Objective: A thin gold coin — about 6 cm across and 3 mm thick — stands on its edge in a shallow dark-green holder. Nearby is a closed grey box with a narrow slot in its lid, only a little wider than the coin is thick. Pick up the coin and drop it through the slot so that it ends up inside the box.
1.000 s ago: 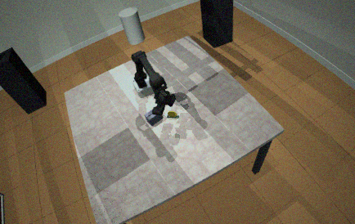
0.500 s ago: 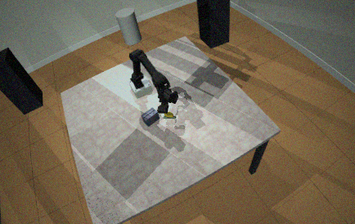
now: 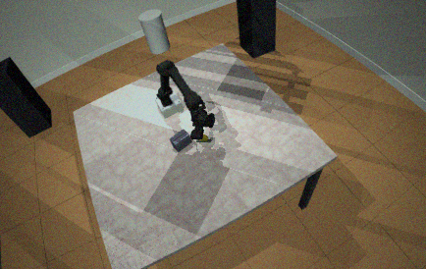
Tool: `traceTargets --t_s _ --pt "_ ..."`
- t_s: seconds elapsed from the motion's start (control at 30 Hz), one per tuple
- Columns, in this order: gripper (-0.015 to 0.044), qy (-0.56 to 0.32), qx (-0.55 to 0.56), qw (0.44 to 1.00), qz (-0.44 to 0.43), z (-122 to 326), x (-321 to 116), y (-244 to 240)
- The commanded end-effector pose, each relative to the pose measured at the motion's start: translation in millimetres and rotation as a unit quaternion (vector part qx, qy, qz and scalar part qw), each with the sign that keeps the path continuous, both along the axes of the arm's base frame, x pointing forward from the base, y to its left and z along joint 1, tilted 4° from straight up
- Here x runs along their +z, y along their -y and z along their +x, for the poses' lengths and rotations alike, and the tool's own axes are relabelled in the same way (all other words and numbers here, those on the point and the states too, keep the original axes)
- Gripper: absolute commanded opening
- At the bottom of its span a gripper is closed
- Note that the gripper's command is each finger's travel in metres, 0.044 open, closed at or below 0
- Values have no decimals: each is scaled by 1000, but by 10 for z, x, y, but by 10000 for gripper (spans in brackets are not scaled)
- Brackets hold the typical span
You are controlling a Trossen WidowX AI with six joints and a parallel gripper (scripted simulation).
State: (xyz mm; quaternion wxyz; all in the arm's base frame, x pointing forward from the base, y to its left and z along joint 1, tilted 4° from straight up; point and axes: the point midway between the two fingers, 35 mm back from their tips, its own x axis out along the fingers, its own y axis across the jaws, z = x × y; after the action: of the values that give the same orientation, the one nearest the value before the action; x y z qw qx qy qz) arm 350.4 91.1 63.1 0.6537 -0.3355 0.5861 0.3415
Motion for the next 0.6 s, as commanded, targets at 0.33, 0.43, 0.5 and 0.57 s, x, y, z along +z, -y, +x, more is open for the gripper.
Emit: traceTargets --t_s 0.33,0.43,0.5,0.57 --pt "161 -3 -3 1000 2 21 -234 -25" --pt "161 -3 -3 1000 2 24 -284 -29" --pt "161 -3 -3 1000 2 26 -317 -31" --pt "161 -3 -3 1000 2 27 -350 -33"
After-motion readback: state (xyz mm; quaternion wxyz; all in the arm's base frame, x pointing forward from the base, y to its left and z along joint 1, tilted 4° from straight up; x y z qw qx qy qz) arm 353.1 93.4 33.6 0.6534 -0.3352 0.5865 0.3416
